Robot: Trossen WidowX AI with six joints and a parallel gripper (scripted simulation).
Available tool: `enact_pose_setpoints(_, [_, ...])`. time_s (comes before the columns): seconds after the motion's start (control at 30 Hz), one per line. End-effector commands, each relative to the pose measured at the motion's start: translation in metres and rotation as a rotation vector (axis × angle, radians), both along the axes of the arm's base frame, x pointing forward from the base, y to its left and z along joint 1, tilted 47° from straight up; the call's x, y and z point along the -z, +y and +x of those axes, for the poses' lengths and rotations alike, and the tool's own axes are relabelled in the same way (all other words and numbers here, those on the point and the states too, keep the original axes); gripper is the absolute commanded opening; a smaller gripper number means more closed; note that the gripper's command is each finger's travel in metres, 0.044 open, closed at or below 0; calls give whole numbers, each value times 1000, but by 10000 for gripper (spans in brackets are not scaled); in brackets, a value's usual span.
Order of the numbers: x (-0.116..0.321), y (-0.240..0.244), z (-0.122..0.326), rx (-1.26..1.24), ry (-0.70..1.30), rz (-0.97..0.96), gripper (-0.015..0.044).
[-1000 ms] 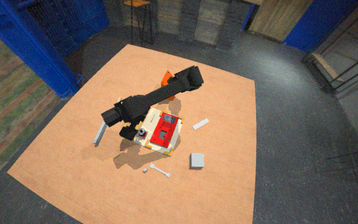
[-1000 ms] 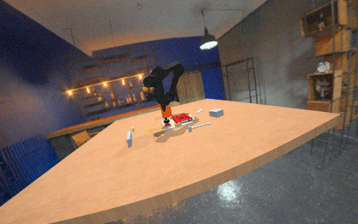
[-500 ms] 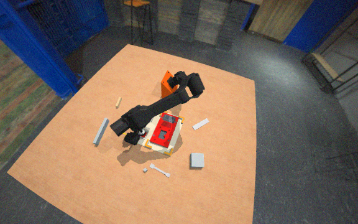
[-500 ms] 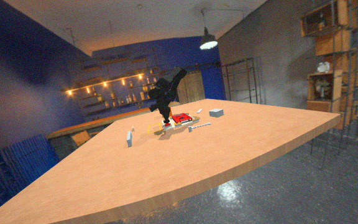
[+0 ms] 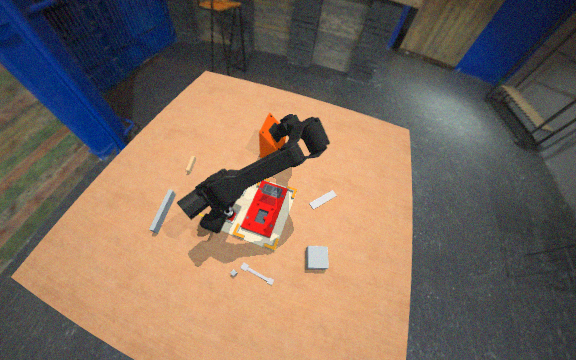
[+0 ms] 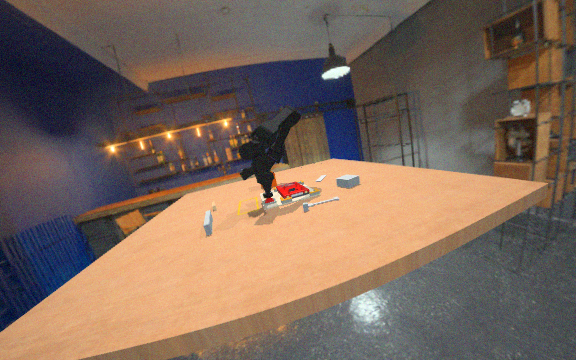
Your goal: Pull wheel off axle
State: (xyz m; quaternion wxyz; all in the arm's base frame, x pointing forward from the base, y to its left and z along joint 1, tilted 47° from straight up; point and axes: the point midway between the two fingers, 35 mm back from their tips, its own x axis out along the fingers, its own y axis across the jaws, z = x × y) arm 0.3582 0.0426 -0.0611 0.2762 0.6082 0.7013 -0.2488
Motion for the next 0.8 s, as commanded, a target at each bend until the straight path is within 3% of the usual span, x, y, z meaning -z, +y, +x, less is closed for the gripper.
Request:
enact_pose_setpoints(0.0, [-1,0,0,-1,-1,0,83])
enact_pose_setpoints(0.13, [-1,-1,1,-1,-1,0,0])
enact_pose_setpoints(0.77, [-5,-6,1,0,-1,0,0])
